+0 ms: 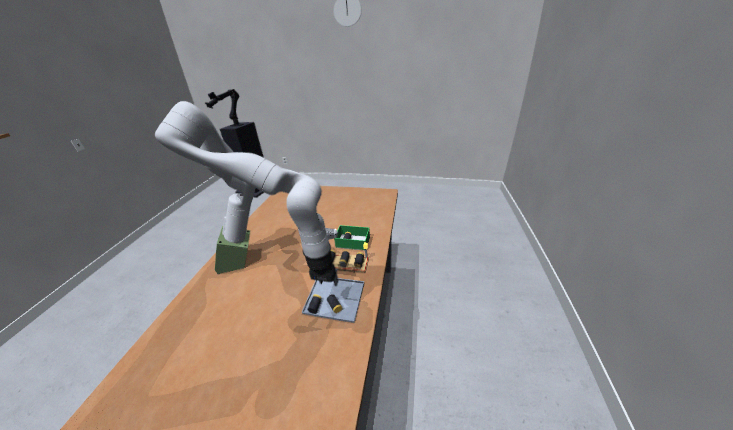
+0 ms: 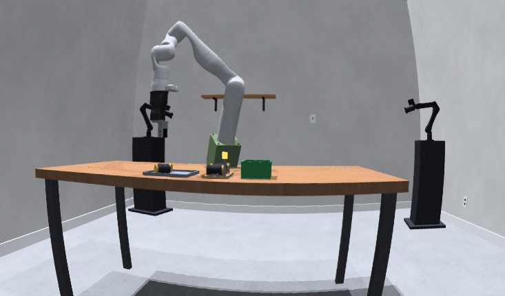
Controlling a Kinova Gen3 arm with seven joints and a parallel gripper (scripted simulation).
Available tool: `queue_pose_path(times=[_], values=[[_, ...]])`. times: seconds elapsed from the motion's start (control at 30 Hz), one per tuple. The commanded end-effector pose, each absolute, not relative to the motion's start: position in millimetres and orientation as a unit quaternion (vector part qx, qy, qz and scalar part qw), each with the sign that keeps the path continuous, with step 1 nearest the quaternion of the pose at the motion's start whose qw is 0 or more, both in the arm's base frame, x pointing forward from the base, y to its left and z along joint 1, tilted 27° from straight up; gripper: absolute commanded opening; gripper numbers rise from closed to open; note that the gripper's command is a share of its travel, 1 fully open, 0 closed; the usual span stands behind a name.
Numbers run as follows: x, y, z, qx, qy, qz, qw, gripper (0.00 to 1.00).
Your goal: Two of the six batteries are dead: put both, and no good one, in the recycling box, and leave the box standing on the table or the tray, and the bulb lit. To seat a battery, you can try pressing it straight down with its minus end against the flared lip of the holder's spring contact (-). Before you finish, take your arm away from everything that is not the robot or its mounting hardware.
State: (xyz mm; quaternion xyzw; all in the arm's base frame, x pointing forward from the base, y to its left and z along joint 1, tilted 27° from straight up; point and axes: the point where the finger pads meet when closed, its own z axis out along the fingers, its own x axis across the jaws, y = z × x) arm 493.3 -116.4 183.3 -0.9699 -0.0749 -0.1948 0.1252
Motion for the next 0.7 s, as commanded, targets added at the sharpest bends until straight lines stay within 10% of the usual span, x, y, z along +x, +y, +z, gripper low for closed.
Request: queue_pose_path(times=[0.0, 0.67], values=[[494.1, -117.6, 183.6, -0.970, -0.074, -0.195, 0.126, 0.90], [494.1, -117.8, 183.6, -0.969, -0.085, -0.197, 0.123, 0.90]])
